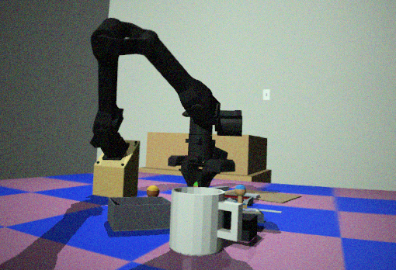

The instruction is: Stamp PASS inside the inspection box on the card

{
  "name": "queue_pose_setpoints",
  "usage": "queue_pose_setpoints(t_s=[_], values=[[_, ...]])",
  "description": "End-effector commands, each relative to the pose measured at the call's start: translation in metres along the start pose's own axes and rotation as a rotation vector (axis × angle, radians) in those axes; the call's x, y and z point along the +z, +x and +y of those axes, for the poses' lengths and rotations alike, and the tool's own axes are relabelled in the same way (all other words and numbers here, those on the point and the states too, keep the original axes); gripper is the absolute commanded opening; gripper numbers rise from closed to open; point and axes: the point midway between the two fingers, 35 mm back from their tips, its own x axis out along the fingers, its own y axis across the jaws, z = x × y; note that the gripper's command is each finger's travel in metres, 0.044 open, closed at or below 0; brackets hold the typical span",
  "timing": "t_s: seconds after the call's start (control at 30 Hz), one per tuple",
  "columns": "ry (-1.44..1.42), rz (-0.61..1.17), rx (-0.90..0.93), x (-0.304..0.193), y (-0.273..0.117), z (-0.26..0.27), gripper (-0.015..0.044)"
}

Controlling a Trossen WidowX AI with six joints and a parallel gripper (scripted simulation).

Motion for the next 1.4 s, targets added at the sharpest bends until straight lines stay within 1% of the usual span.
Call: queue_pose_setpoints(t_s=[0.0,0.57,1.37], values=[[0.001,0.003,-0.002,-0.001,0.001,-0.001,0.0],[0.001,0.002,-0.002,-0.001,0.0,-0.001,0.0],[0.001,0.001,-0.002,0.0,-0.016,-0.002,0.0]])
